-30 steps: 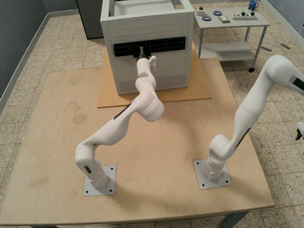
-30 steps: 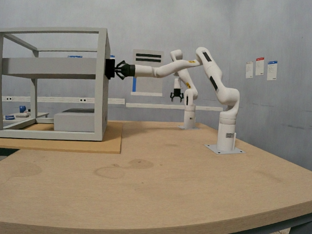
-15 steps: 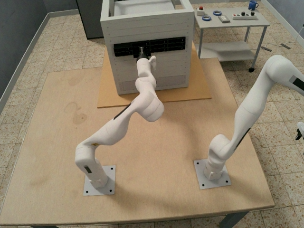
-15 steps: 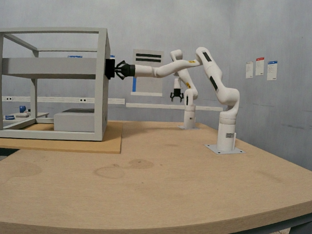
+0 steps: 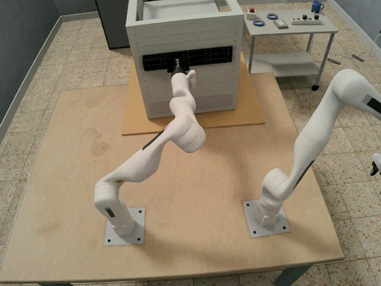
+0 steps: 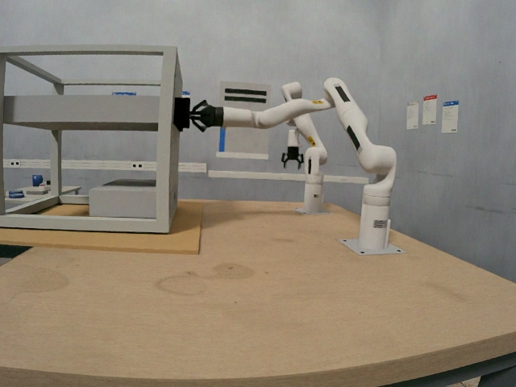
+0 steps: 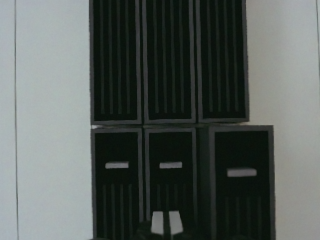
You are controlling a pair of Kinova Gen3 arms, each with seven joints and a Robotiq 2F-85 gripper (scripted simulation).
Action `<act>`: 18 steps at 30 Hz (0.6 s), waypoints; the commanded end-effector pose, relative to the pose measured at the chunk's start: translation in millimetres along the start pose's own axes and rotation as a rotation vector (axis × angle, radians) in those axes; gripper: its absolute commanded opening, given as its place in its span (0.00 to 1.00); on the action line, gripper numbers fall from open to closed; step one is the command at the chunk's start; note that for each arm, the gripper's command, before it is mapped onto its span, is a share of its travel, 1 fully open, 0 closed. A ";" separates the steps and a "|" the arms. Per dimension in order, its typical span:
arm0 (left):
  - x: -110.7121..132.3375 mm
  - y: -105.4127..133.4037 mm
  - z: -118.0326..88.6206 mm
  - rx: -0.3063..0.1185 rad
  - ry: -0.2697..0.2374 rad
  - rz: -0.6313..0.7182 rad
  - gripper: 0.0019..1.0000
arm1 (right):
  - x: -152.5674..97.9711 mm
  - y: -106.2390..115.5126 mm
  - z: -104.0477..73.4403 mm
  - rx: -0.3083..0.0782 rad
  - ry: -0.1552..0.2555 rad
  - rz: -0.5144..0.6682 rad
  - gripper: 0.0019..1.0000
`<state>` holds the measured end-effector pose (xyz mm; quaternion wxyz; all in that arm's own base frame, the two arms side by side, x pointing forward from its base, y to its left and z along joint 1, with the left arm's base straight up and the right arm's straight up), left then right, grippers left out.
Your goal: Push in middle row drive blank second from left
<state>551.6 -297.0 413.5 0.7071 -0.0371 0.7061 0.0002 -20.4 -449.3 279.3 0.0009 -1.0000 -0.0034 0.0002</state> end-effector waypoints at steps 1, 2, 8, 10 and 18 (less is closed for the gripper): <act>-1.2 0.1 0.1 0.000 -0.002 -0.002 0.10 | -0.1 0.2 -0.7 -0.002 0.000 0.000 1.00; -1.2 0.1 0.1 0.000 -0.002 -0.002 0.10 | -0.1 0.2 -0.7 -0.002 0.000 0.000 1.00; -1.2 0.1 -1.8 0.000 -0.002 -0.002 0.10 | -0.1 0.2 -0.7 -0.002 0.000 0.000 1.00; -1.2 0.1 -3.4 0.000 -0.002 -0.002 0.10 | -0.1 0.2 -0.7 -0.002 0.000 0.000 1.00; -1.0 0.1 -37.9 0.000 -0.002 -0.002 0.10 | -0.1 0.2 -0.7 -0.002 0.000 0.000 1.00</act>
Point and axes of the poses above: on each arm, the point where the finger pads meet when closed, its own z axis out along the fingers, its own x axis across the jaws, y = z × x, the point moved 8 cm from there along -z, back along the fingers, and after that the axes turned 3 degrees about -z, right-handed, at the moved point
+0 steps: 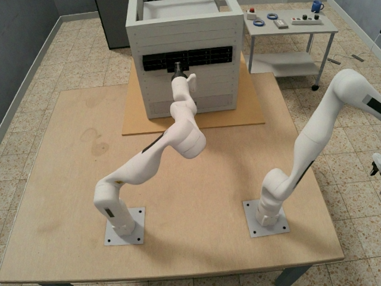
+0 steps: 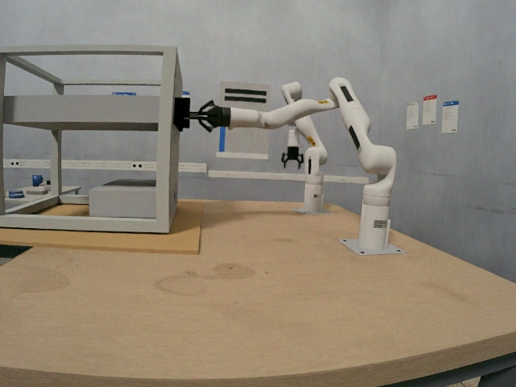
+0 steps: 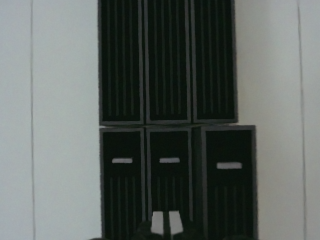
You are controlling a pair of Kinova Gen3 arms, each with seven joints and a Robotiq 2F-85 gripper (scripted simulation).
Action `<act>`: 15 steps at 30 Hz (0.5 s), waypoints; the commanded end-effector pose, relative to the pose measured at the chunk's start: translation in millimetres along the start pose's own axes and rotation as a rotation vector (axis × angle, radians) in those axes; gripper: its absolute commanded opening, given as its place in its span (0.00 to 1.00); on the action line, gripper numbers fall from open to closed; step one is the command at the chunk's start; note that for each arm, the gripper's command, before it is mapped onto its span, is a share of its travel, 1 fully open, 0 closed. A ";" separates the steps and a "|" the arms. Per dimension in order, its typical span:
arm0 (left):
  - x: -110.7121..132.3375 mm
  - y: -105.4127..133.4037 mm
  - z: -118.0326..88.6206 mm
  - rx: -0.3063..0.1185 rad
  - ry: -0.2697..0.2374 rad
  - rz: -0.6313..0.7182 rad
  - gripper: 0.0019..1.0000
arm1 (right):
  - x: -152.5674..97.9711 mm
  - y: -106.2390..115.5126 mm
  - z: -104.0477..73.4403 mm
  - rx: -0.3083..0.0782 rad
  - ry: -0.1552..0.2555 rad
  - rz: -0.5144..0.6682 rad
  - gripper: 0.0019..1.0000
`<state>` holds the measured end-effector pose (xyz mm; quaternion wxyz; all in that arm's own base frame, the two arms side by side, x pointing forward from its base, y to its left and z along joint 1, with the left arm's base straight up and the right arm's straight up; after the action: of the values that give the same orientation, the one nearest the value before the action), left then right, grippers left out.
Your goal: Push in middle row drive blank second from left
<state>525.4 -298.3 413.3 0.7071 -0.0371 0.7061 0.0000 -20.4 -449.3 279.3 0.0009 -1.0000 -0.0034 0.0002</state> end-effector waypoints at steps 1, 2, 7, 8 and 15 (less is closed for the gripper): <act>-1.2 0.0 -18.1 0.000 -0.001 -0.001 0.10 | -0.1 0.2 -0.7 -0.002 0.000 0.000 1.00; -1.1 0.0 -24.5 0.000 -0.001 -0.001 0.10 | -0.1 0.2 -0.7 -0.002 0.000 0.000 1.00; -1.1 0.0 -48.1 0.000 -0.001 -0.001 0.10 | -0.1 0.2 -0.7 -0.002 0.000 0.000 1.00; -1.1 0.0 -48.1 0.000 -0.001 -0.001 0.10 | -0.1 0.2 -0.7 -0.002 0.000 0.000 1.00; -1.0 0.0 -69.0 0.000 -0.001 -0.001 0.10 | -0.1 0.2 -0.7 -0.002 0.000 0.000 1.00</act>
<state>459.2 -301.9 413.5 0.7072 -0.0371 0.7060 -0.0002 -20.4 -449.3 279.3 0.0009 -1.0000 -0.0034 0.0002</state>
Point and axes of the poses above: on each arm, the point where the finger pads meet when closed, its own z axis out along the fingers, its own x axis across the jaws, y = z × x, the point moved 8 cm from there along -z, back along the fingers, and after that the axes turned 3 degrees about -z, right-handed, at the moved point
